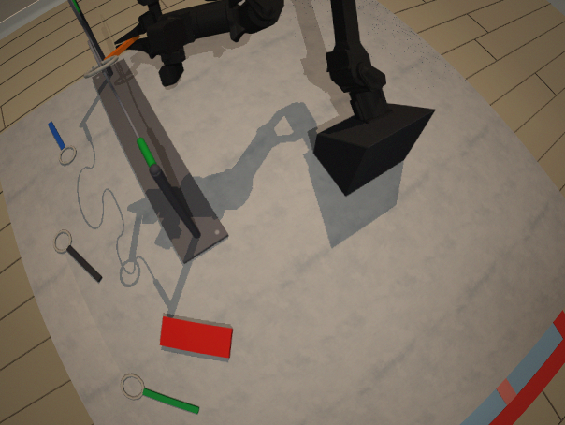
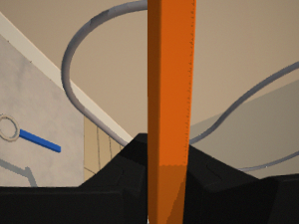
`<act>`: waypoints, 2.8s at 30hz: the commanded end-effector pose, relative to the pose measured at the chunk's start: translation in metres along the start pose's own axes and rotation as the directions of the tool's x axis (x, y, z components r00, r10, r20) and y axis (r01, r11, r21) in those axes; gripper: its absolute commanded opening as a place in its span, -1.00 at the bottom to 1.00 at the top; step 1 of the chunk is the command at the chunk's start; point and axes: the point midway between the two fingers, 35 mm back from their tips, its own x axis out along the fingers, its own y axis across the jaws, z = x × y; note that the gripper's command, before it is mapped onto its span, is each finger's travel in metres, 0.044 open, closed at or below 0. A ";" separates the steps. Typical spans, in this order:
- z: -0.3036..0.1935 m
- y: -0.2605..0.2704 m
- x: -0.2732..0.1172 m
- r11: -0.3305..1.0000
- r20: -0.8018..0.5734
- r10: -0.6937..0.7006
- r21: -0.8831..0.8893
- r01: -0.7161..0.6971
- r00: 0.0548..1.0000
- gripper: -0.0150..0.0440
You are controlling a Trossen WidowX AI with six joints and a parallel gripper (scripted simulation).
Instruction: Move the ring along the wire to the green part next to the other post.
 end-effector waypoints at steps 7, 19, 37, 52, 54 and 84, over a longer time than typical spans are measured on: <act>0.002 -0.008 0.001 0.987 0.030 -0.072 -0.144 0.075 0.997 -1.00; 0.006 -0.023 0.001 0.924 0.081 -0.173 -0.331 0.190 0.982 -1.00; 0.013 -0.039 -0.001 0.759 0.181 -0.289 -0.555 0.340 0.940 -1.00; 0.000 -0.026 0.004 0.785 0.165 -0.277 -0.529 0.322 0.947 -1.00; -0.003 -0.021 0.005 0.804 0.154 -0.267 -0.509 0.308 0.951 -1.00; -0.028 0.042 0.010 0.979 0.032 -0.094 -0.178 0.098 0.995 -1.00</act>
